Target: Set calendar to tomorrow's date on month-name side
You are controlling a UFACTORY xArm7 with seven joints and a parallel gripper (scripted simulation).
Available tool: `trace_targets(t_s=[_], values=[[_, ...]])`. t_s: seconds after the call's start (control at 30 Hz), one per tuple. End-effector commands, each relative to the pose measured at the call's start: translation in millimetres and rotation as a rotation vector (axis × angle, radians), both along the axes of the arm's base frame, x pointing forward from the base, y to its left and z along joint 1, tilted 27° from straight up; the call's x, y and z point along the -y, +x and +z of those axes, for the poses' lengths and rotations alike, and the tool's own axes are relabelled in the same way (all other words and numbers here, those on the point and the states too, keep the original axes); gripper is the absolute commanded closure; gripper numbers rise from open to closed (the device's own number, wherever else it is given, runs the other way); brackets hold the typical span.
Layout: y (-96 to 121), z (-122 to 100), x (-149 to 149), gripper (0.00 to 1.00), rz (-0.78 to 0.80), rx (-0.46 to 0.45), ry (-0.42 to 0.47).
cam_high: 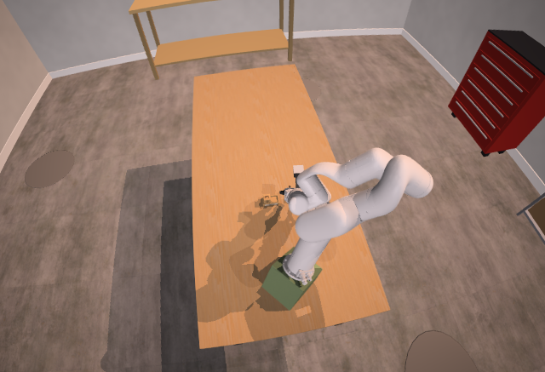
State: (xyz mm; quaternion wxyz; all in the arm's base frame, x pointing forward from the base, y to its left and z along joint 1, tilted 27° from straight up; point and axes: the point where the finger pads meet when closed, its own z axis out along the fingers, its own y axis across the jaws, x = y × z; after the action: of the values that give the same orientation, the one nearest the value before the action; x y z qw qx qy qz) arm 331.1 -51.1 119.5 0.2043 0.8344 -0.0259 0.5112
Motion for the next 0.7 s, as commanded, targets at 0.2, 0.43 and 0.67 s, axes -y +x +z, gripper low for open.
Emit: trace_targets(t_s=[0.2,0.43,0.67], values=[[-0.6,-0.2,-4.4,0.51,0.071,0.170,-0.028],[-0.6,-0.2,-4.5,0.51,0.072,0.170,-0.028],[-0.6,-0.2,-4.5,0.51,0.072,0.170,-0.028]])
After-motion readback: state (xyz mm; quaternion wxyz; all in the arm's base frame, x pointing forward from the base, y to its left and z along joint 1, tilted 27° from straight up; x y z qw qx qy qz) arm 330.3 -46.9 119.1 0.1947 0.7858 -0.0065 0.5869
